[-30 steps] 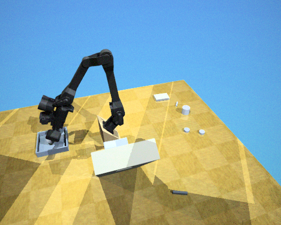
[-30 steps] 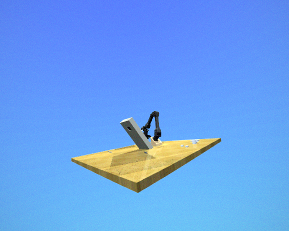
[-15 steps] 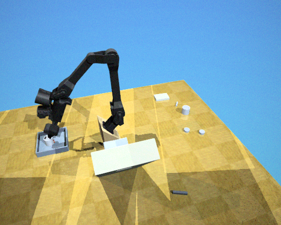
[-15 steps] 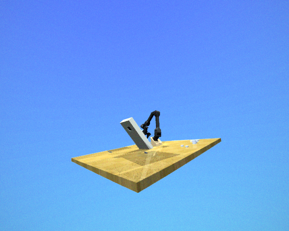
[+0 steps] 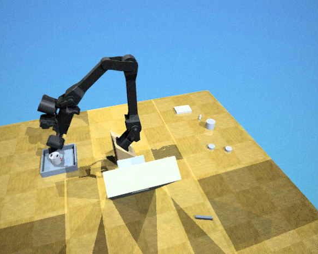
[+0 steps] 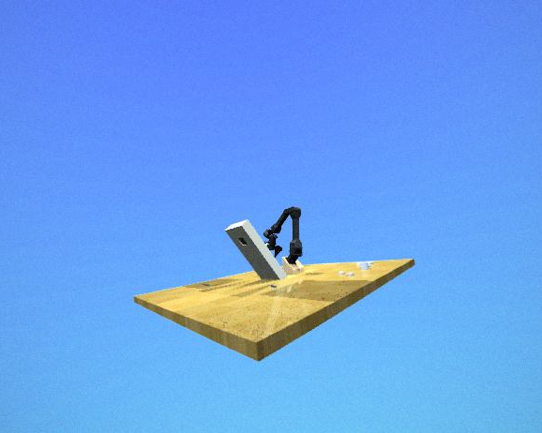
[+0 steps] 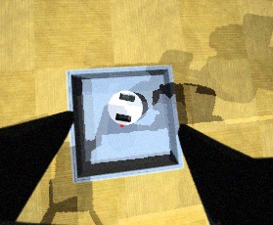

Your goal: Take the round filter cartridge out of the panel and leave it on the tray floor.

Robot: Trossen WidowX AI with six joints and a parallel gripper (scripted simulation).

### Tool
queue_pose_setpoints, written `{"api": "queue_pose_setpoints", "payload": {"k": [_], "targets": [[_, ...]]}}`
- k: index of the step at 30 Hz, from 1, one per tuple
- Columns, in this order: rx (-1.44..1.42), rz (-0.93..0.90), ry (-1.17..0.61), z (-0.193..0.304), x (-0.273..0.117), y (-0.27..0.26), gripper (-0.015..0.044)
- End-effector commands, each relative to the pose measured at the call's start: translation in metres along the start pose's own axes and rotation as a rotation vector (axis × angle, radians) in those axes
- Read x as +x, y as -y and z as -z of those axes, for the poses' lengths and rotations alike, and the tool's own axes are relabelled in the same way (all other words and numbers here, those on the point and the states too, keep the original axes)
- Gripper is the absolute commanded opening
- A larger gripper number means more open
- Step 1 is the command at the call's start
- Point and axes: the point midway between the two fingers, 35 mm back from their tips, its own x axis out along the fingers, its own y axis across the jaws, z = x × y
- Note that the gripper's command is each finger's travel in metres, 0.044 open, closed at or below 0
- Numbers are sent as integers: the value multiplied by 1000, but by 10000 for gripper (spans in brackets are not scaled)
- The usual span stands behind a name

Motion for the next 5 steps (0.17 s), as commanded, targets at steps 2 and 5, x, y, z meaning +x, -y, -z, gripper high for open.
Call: {"api": "queue_pose_setpoints", "payload": {"k": [2, 5], "targets": [[-2, 0, 2, -1, 0, 0, 440], [-2, 0, 2, -1, 0, 0, 440]]}}
